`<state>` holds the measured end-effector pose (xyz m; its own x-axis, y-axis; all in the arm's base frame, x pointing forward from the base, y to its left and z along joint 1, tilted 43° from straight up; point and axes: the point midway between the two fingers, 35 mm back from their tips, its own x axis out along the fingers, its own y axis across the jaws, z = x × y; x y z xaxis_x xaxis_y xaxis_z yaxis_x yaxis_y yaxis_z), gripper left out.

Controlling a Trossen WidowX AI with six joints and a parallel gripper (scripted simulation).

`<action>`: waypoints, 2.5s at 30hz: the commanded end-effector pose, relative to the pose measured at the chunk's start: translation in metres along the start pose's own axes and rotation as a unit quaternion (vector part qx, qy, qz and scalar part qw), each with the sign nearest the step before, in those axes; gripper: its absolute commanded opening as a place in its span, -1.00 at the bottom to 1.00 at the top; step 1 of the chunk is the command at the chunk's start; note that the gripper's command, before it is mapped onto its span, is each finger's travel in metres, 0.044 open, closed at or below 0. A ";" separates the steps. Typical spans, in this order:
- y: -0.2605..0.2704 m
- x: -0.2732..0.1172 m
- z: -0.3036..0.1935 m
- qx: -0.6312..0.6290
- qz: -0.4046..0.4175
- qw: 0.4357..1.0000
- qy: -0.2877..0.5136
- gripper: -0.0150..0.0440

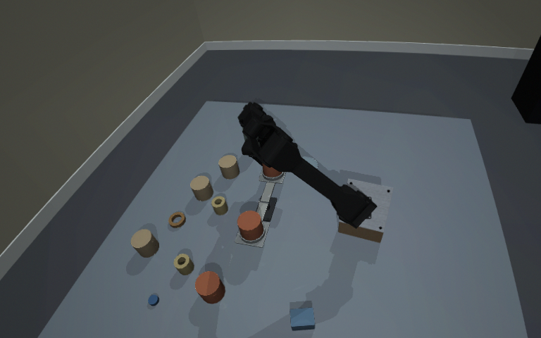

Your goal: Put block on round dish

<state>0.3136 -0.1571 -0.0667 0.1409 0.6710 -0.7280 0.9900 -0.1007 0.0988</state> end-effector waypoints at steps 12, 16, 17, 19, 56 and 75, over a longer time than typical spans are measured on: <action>0.003 -0.025 0.004 -0.005 0.006 1.000 -0.010 -0.49; 0.003 -0.030 0.004 -0.005 0.006 1.000 -0.010 -0.49; 0.003 -0.031 0.004 -0.004 0.006 1.000 -0.010 -0.49; 0.003 -0.034 0.004 -0.004 0.006 1.000 -0.010 -0.49; 0.000 -0.081 0.002 -0.004 0.005 1.000 -0.010 -0.49; -0.004 -0.095 0.000 -0.001 0.002 1.000 -0.004 -0.49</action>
<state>0.2962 -0.2207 0.0029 0.1461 0.6640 -0.7333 0.9892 -0.1031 0.1038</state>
